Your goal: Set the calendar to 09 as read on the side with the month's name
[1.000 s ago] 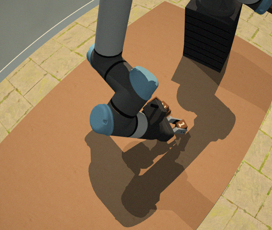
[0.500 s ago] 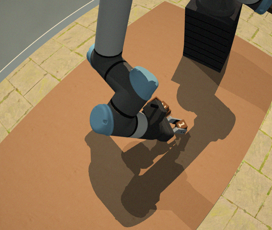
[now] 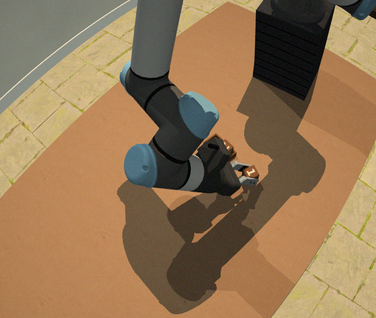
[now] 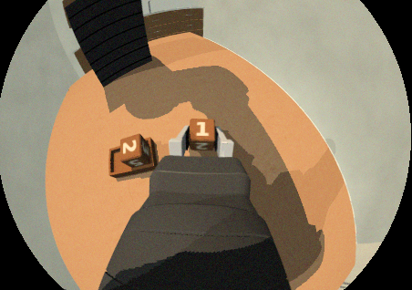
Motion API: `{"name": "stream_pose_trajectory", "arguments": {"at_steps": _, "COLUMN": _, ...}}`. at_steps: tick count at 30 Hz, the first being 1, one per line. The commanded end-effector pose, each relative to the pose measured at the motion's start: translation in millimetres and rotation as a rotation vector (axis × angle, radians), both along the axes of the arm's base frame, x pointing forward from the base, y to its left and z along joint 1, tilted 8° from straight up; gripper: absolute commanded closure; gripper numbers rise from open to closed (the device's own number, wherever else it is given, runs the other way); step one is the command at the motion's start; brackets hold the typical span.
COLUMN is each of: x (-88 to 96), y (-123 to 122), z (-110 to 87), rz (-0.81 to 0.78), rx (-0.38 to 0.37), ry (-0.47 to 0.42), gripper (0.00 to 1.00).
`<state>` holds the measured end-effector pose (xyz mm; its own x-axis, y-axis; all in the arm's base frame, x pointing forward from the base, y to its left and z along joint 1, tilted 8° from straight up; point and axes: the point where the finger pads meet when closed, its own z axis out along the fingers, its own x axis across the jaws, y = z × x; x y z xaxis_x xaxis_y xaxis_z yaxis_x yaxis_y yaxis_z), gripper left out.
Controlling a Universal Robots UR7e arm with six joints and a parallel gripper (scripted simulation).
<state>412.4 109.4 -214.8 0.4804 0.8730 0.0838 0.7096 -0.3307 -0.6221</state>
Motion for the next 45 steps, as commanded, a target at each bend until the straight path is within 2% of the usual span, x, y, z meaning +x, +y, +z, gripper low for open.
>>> {"name": "stream_pose_trajectory", "arguments": {"at_steps": 1, "x": 0.5, "y": -0.1, "z": 0.4, "rz": 0.0, "rx": 0.0, "ry": -0.001, "gripper": 0.4}}
{"name": "stream_pose_trajectory", "arguments": {"at_steps": 45, "x": 1.1, "y": 0.0, "z": -4.4, "rz": 0.0, "rx": 0.0, "ry": -0.001, "gripper": 0.4}}
